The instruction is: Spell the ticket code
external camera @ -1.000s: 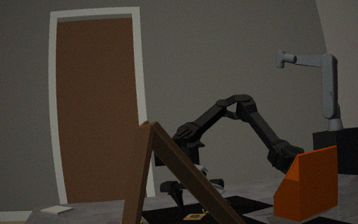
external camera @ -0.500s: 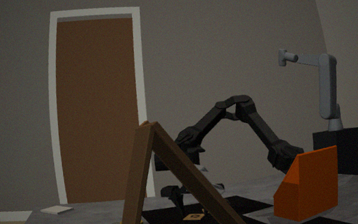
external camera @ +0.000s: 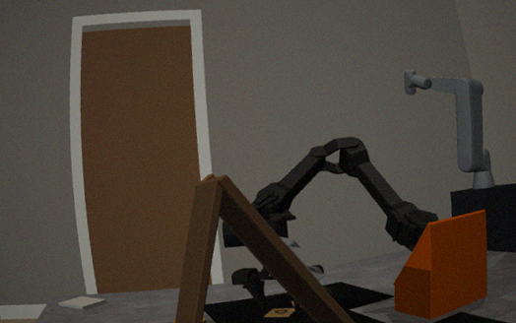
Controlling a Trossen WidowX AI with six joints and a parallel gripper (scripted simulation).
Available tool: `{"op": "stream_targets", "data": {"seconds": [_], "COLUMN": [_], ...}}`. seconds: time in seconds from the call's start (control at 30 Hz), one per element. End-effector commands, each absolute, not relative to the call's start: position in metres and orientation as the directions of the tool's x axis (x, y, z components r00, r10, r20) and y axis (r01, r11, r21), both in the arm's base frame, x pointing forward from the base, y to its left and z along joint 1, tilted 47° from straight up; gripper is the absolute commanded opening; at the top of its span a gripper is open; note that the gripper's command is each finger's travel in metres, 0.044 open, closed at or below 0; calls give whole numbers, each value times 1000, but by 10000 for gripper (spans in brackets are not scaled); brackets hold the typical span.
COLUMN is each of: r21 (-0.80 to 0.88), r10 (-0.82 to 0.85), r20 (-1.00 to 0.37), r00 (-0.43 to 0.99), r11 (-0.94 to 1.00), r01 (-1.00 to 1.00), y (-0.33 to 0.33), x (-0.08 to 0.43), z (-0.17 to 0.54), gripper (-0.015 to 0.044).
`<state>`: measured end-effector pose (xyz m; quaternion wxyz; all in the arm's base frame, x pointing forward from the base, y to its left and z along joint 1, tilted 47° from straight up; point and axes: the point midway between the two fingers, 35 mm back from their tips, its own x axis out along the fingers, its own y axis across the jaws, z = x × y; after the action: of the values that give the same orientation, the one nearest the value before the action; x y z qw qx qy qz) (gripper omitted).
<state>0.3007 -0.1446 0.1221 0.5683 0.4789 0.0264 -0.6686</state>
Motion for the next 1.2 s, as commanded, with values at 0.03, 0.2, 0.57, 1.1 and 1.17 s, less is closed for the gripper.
{"op": "stream_targets", "data": {"seconds": [0.03, 0.2, 0.57, 1.1, 1.17], "r21": [504, 504, 504, 504, 504], "r10": [-732, -732, -732, -732, -732], "r20": [-673, -673, -673, -673, -673], "r00": [104, 104, 104, 104, 104], "r11": [-351, -351, -351, -351, -351], "r01": [789, 789, 789, 789, 789], "y": [-145, -145, -145, -145, -145], "x": [301, 301, 301, 301, 301], "z": [121, 121, 120, 121, 121], "gripper": [340, 340, 340, 240, 207]}}
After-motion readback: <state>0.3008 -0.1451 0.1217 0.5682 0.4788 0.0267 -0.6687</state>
